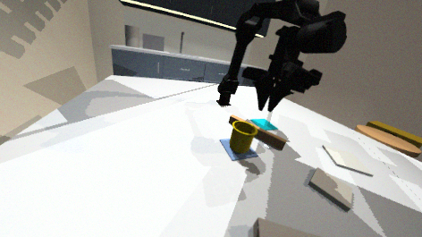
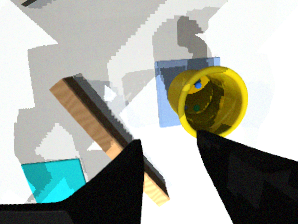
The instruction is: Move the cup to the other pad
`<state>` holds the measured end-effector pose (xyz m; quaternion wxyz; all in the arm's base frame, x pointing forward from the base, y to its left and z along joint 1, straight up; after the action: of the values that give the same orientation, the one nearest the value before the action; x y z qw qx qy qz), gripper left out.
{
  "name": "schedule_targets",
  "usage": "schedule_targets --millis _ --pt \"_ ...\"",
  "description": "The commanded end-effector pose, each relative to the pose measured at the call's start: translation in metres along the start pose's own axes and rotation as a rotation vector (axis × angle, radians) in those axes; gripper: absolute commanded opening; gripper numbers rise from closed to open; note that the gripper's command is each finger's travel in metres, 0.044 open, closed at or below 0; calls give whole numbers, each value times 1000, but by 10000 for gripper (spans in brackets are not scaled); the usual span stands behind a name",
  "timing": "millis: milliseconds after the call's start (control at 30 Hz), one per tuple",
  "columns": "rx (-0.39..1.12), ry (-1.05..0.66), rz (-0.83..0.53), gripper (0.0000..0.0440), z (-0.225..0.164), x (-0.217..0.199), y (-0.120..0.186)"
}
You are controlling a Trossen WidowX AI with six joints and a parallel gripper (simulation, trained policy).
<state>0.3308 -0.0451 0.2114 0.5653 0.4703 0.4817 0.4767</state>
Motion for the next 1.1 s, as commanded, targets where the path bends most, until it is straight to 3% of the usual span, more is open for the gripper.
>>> schedule_targets --millis 0,833,1067 --pt "31 20 -7 165 0 -5 -10" --pt "150 204 16 195 -7 -23 -96" --pt "172 300 22 34 -11 -23 -104"
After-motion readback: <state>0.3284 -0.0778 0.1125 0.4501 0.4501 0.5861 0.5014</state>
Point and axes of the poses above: the point midway between the two fingers, 35 mm back from their tips, its own y axis back along the fingers, its own x axis across the jaws, z = x × y, the point moved 5 cm from there along y, back along the fingers, and after that the axes turned 7 degrees about -y, right-handed, at the moved point
